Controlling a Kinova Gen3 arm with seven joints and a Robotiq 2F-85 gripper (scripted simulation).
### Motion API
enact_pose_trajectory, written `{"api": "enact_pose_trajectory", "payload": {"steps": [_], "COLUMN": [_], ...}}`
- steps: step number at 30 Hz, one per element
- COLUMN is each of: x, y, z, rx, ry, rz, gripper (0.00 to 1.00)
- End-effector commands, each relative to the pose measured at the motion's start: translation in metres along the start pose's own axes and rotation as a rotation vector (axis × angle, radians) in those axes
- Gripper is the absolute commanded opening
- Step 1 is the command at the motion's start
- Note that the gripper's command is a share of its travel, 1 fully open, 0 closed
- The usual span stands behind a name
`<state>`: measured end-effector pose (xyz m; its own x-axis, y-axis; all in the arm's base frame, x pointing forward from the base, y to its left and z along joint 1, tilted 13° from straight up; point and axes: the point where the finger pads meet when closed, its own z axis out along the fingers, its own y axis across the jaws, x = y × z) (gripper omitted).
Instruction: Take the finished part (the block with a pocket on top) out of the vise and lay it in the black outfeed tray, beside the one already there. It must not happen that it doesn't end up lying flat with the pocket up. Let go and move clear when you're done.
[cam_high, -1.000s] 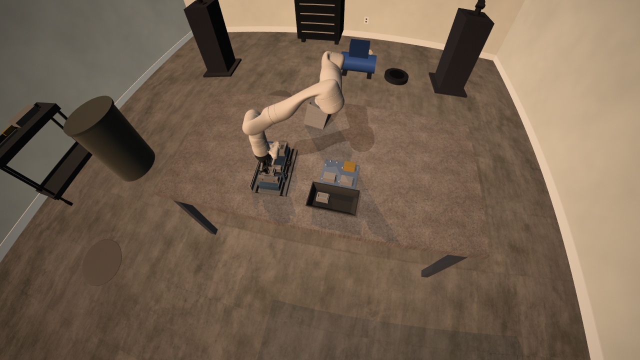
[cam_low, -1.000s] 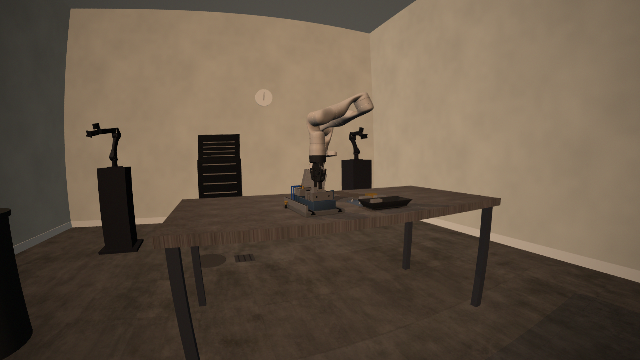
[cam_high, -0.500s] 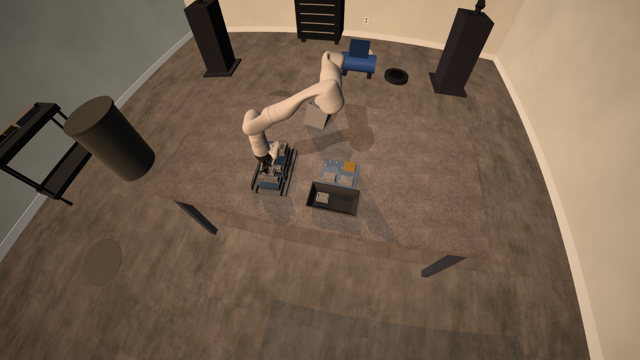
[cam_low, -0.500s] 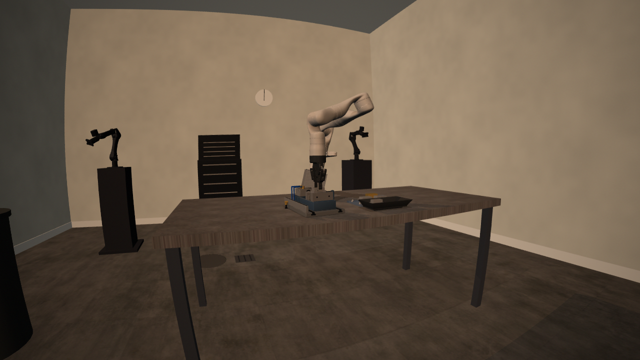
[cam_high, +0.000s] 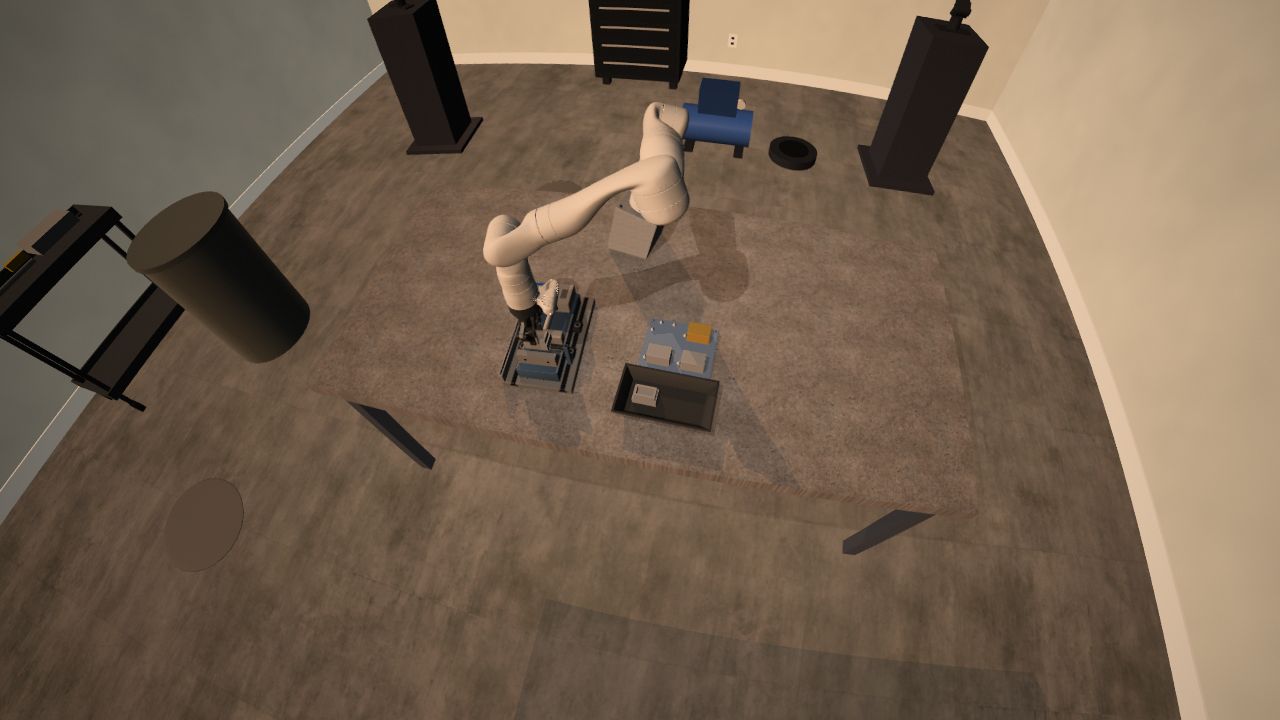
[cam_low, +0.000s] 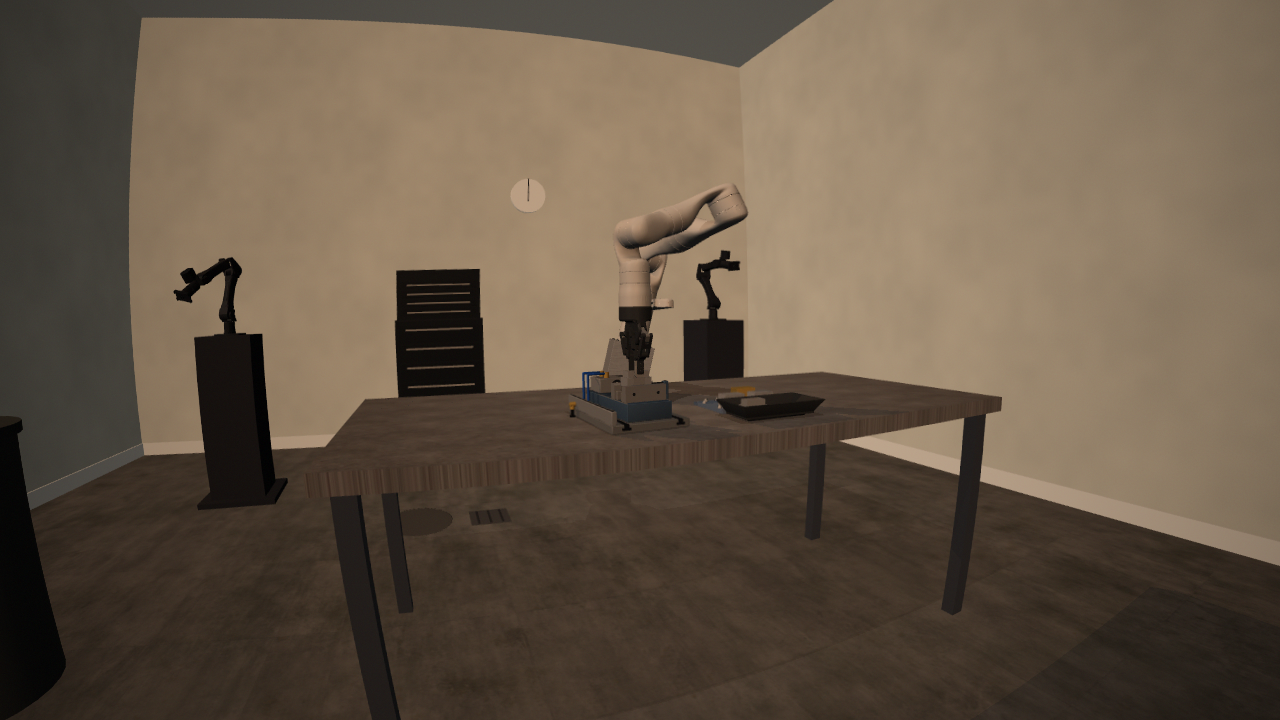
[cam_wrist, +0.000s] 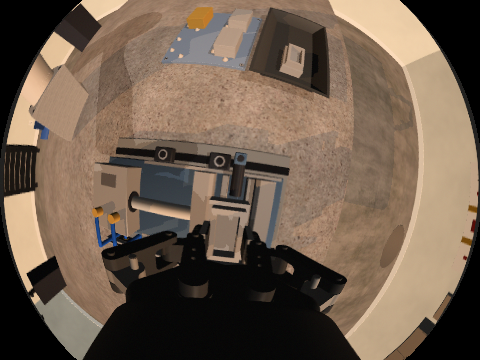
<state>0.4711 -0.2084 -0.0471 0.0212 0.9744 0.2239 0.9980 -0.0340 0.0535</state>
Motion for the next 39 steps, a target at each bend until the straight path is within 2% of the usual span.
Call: {"api": "enact_pose_trajectory", "payload": {"steps": [1,20,39], "x": [0.000,0.000,0.002], "y": [0.002,0.002,0.003], "z": [-0.007,-0.034,-0.036], "rx": [-0.007,-0.007,-0.007], "ry": [-0.001,-0.001,-0.002], "rz": [-0.001,-0.001,0.000], "gripper": [0.00,0.00,0.00]}}
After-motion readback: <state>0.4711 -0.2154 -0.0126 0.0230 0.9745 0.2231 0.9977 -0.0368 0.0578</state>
